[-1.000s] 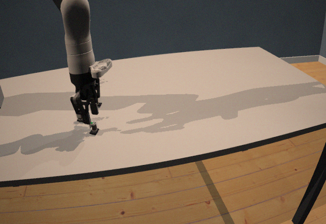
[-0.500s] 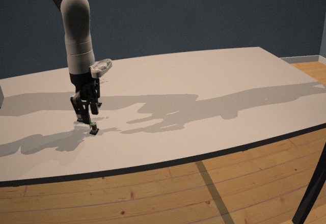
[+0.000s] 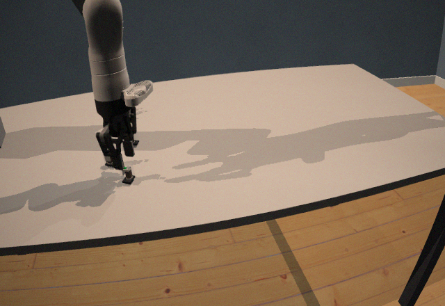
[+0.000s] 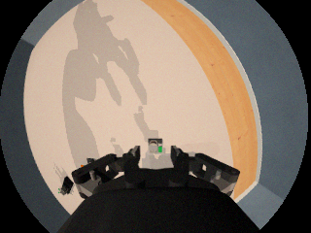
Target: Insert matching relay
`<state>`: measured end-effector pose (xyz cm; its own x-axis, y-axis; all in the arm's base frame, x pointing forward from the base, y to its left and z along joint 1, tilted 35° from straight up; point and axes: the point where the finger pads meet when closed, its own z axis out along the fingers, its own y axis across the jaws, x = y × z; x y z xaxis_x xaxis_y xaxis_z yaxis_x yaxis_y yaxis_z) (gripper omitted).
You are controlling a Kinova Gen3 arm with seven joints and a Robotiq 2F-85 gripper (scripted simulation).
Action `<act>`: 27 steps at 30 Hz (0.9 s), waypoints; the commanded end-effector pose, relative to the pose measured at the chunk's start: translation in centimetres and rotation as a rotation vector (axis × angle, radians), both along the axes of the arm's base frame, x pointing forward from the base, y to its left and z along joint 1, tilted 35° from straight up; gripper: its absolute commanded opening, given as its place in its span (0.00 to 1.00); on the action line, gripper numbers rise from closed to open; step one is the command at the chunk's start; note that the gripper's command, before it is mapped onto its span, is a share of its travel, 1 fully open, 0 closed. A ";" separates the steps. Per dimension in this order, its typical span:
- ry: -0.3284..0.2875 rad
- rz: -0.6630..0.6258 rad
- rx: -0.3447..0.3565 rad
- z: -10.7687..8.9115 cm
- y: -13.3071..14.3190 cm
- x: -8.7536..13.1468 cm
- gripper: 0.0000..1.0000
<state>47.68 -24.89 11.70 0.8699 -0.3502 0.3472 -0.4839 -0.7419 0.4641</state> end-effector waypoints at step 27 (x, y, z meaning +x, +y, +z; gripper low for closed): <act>-0.001 0.001 0.000 -1.3 -0.9 0.2 0.53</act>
<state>47.99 -25.55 10.66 0.8696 -0.3475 0.3507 -0.4833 -0.7442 0.4610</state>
